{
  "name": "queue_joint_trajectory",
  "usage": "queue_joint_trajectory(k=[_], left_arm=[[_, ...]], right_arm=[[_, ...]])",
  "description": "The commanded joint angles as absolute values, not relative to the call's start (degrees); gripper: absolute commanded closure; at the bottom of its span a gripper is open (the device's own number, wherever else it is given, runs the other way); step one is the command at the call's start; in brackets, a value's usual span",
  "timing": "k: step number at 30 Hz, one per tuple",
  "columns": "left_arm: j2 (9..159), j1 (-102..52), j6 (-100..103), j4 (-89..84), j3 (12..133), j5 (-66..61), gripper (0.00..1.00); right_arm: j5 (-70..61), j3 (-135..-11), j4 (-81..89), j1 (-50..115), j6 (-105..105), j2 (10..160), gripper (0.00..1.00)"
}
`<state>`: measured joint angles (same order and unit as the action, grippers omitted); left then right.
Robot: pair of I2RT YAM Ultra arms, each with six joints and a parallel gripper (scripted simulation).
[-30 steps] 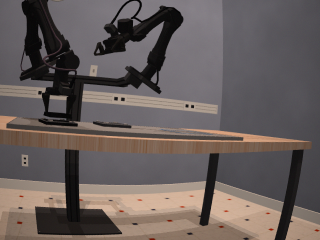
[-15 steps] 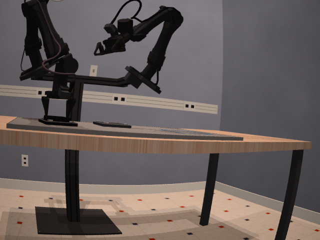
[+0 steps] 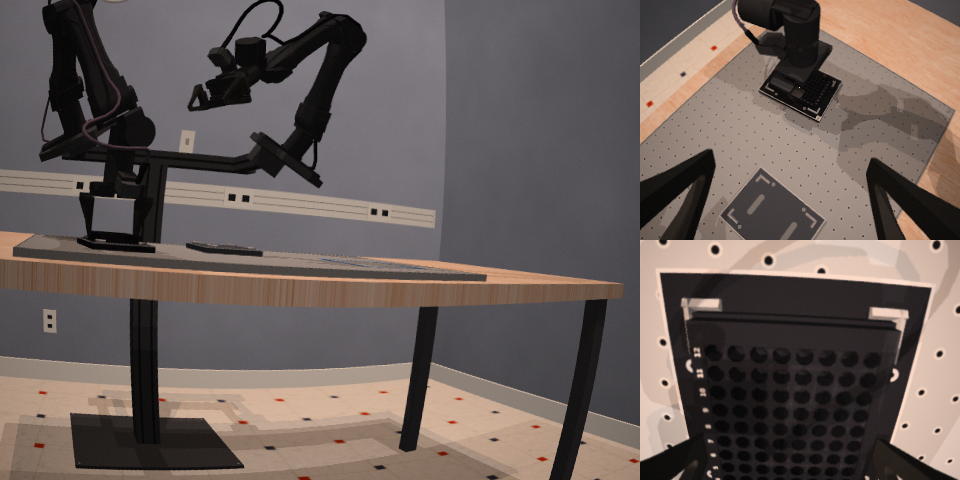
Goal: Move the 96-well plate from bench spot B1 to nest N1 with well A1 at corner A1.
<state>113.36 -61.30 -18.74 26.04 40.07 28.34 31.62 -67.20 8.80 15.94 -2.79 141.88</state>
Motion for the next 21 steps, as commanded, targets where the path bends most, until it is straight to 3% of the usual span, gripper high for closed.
queue_joint_trajectory(k=[1,21], left_arm=[[113.2,-62.1,-18.2,27.2,40.3,28.5,0.0],[113.2,-62.1,-18.2,27.2,40.3,28.5,0.0]], right_arm=[[32.6,-65.3,8.3,17.8,-3.7,139.2,0.0],[33.1,-65.4,22.3,24.5,-11.0,126.2,0.0]])
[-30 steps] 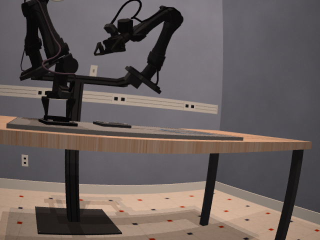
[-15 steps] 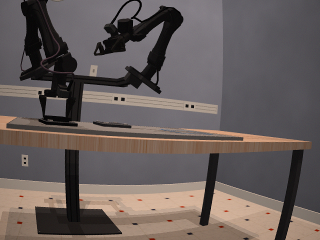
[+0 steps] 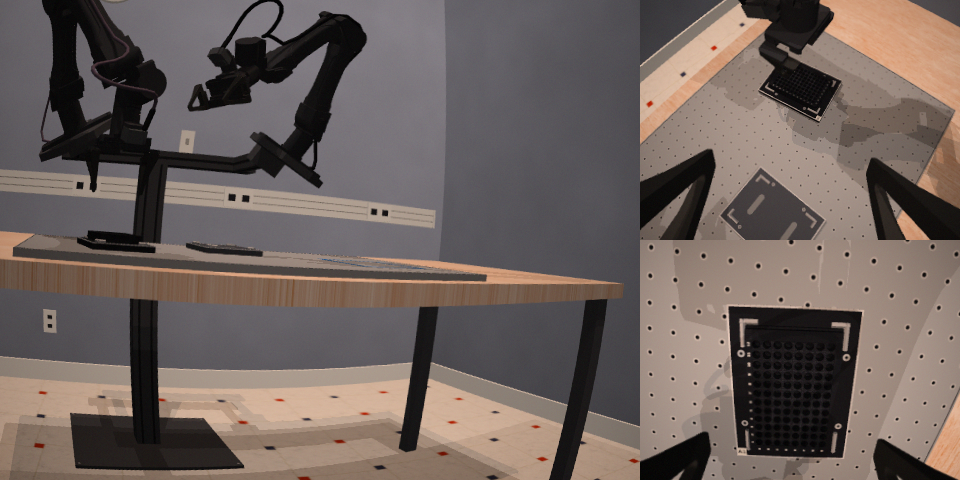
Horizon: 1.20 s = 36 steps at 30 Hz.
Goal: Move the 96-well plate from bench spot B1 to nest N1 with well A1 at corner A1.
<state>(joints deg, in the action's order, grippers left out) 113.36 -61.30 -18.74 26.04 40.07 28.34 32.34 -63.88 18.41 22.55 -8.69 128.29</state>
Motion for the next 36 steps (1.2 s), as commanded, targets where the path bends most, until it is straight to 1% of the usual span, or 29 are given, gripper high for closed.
queue_joint_trajectory(k=[1,10,15,17,27,32,36], left_arm=[[113.2,-62.1,-18.2,27.2,40.3,28.5,0.0],[113.2,-62.1,-18.2,27.2,40.3,28.5,0.0],[113.2,-62.1,-18.2,27.2,40.3,28.5,0.0],[113.2,-62.1,-18.2,27.2,40.3,28.5,0.0],[113.2,-62.1,-18.2,27.2,40.3,28.5,0.0],[113.2,-62.1,-18.2,27.2,40.3,28.5,0.0],[113.2,-62.1,-18.2,27.2,40.3,28.5,0.0]], right_arm=[[33.2,-66.8,25.1,25.6,-12.3,124.3,0.0],[32.5,-65.7,25.9,25.2,-12.7,125.5,0.0],[33.5,-61.6,18.0,26.1,-10.2,122.8,0.0],[33.5,-61.6,18.0,26.1,-10.2,122.8,0.0],[34.4,-41.9,1.1,29.4,-4.8,111.0,0.0],[34.5,-35.4,-4.1,30.5,-3.0,107.3,0.0],[34.2,-33.5,-5.8,30.8,-2.3,106.4,0.0]])
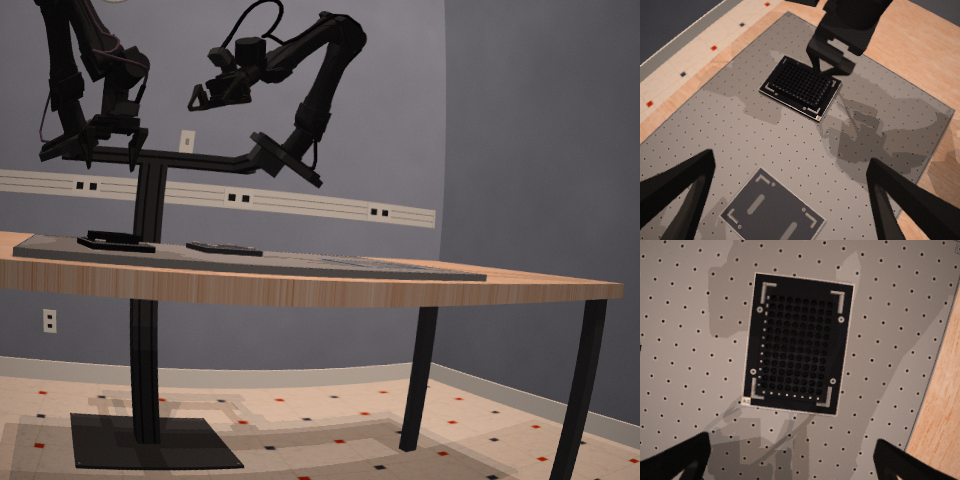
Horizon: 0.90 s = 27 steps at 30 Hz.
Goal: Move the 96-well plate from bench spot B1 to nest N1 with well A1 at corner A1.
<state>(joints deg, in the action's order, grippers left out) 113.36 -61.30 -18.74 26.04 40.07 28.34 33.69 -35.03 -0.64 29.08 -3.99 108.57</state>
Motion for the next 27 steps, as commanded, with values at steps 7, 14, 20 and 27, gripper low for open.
queue_joint_trajectory(k=[7,14,20,27], left_arm=[[113.2,-62.1,-18.2,27.2,40.3,28.5,0.0],[113.2,-62.1,-18.2,27.2,40.3,28.5,0.0],[113.2,-62.1,-18.2,27.2,40.3,28.5,0.0],[113.2,-62.1,-18.2,27.2,40.3,28.5,0.0]], right_arm=[[34.1,-31.9,-5.9,31.0,-2.4,105.7,0.0],[34.1,-32.0,-6.0,31.0,-2.4,105.7,0.0],[33.8,-32.5,-6.0,30.6,-2.4,106.2,0.0],[33.8,-32.5,-6.0,30.6,-2.4,106.2,0.0]])
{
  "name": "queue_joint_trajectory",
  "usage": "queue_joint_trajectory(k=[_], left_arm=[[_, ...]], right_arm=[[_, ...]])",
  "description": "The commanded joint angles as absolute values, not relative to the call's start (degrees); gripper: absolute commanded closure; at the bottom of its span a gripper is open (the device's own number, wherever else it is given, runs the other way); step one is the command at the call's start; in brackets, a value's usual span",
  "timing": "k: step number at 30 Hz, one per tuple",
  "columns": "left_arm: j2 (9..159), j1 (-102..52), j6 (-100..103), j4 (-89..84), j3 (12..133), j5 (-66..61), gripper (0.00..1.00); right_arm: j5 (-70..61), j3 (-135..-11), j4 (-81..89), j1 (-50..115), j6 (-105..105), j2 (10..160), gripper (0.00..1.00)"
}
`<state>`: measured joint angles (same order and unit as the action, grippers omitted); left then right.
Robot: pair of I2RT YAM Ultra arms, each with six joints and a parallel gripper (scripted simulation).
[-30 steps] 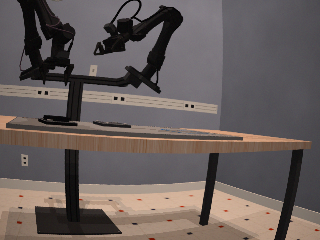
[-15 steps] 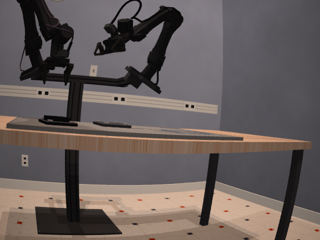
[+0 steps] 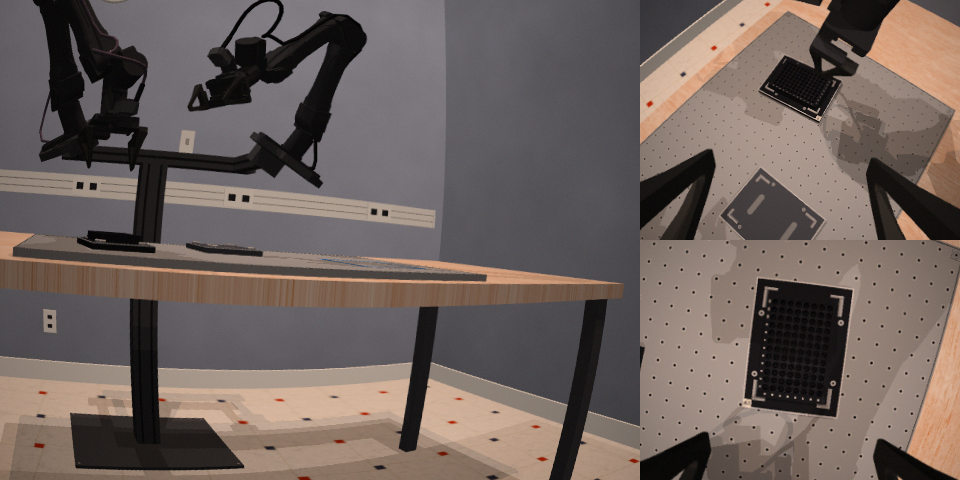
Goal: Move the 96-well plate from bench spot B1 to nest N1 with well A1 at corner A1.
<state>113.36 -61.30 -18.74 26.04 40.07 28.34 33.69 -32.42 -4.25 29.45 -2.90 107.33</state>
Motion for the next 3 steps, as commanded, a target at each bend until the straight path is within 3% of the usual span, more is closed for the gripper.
queue_joint_trajectory(k=[1,3], left_arm=[[113.2,-62.1,-18.2,27.2,40.3,28.5,0.0],[113.2,-62.1,-18.2,27.2,40.3,28.5,0.0]], right_arm=[[33.8,-32.5,-6.0,30.6,-2.4,106.2,0.0],[33.8,-32.5,-6.0,30.6,-2.4,106.2,0.0]])
